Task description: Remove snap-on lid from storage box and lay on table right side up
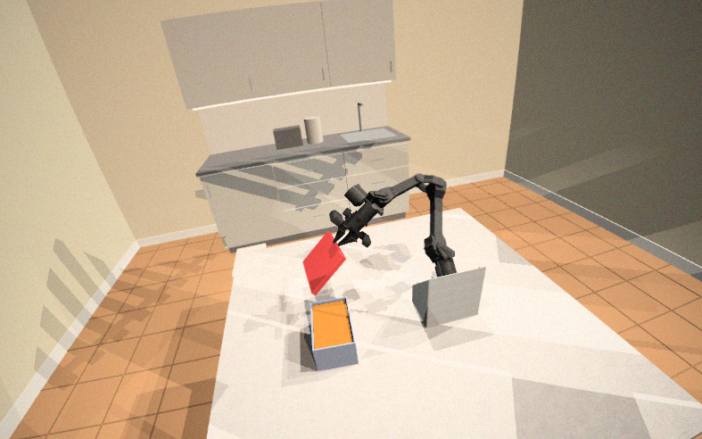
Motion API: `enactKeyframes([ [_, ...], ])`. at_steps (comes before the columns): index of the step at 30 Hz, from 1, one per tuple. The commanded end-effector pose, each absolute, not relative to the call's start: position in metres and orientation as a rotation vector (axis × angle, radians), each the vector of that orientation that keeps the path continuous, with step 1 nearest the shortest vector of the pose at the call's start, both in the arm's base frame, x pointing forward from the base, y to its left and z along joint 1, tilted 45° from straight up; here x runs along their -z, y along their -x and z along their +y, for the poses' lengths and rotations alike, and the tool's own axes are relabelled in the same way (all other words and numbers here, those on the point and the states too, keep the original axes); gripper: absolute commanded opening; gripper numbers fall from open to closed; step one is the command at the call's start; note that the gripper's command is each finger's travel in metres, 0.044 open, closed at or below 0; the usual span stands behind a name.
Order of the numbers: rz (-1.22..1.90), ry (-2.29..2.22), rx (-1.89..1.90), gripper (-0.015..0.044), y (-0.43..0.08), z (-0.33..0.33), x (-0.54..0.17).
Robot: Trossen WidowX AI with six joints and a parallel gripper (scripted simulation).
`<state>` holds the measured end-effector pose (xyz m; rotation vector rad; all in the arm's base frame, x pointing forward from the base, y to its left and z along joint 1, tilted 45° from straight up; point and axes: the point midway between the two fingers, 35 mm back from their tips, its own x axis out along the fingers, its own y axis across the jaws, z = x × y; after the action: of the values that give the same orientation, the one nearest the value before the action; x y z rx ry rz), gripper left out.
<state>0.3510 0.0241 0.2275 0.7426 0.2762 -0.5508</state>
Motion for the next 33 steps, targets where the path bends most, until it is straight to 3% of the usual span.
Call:
enactKeyframes([
  [1,0.271,-0.747,0.537,0.0,-0.352,0.019,-0.239],
  [33,0.267,-0.745,0.536,0.0,-0.349,-0.026,-0.285],
])
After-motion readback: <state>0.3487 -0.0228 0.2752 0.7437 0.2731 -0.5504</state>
